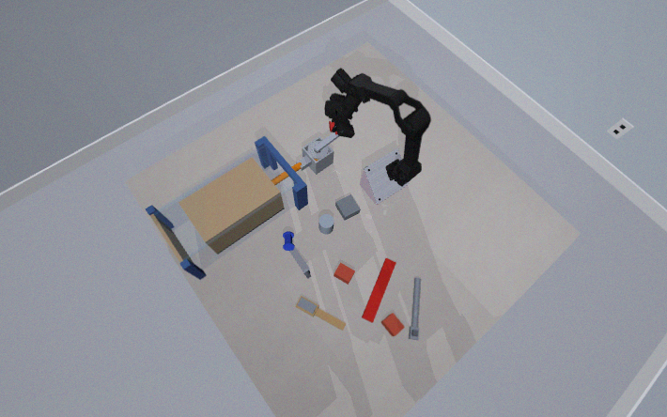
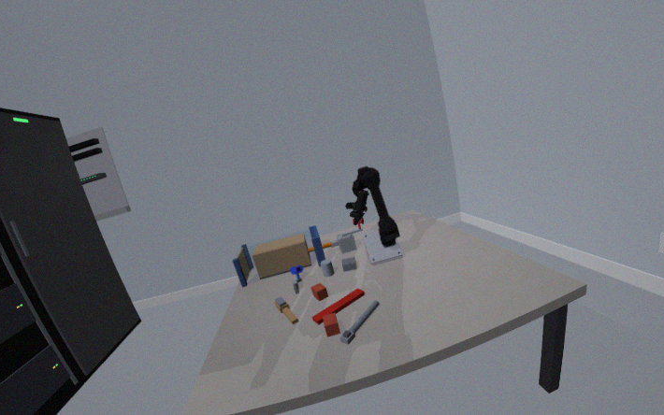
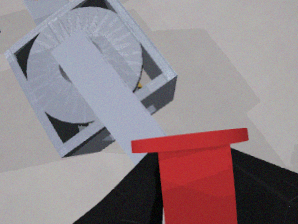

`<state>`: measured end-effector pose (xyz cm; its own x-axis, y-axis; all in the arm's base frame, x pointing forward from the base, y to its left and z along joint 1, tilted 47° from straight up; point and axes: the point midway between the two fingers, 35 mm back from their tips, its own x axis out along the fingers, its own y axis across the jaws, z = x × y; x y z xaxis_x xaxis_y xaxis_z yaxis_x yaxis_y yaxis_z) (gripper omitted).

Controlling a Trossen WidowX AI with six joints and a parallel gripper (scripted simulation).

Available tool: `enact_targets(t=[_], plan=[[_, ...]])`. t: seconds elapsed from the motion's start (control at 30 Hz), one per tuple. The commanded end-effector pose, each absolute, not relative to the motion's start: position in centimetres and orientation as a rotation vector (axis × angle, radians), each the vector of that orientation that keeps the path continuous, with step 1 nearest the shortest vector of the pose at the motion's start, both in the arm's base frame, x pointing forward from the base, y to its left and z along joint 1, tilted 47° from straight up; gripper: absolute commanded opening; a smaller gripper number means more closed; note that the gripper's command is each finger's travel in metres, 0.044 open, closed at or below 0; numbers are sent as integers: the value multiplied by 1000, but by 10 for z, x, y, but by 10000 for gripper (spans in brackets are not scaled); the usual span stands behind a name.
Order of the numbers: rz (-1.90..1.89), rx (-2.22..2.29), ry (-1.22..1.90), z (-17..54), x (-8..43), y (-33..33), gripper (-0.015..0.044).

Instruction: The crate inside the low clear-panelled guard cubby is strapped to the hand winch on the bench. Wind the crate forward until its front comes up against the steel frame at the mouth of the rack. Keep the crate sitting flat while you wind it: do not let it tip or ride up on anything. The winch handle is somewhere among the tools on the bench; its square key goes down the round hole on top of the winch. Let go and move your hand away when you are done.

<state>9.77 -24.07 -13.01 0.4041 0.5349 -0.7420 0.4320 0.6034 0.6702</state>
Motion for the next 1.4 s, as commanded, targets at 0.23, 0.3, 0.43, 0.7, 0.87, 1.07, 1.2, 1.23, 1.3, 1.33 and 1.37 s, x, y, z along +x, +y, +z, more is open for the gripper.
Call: enact_targets(t=[0.23, 0.3, 0.43, 0.7, 0.87, 1.07, 1.2, 1.23, 1.3, 1.33, 1.37], plan=[[65, 946, 1213, -153, 108, -264, 0], [65, 946, 1213, -155, 110, -265, 0], [65, 946, 1213, -158, 113, -269, 0], [64, 945, 1212, -163, 119, -274, 0], [64, 945, 1212, -166, 124, -278, 0], [65, 944, 1211, -170, 130, -282, 0], [65, 944, 1211, -172, 134, -284, 0], [65, 944, 1211, -173, 135, -285, 0], [65, 944, 1211, -174, 137, -286, 0], [65, 944, 1211, -174, 138, -286, 0], [65, 944, 1210, -175, 139, -287, 0]])
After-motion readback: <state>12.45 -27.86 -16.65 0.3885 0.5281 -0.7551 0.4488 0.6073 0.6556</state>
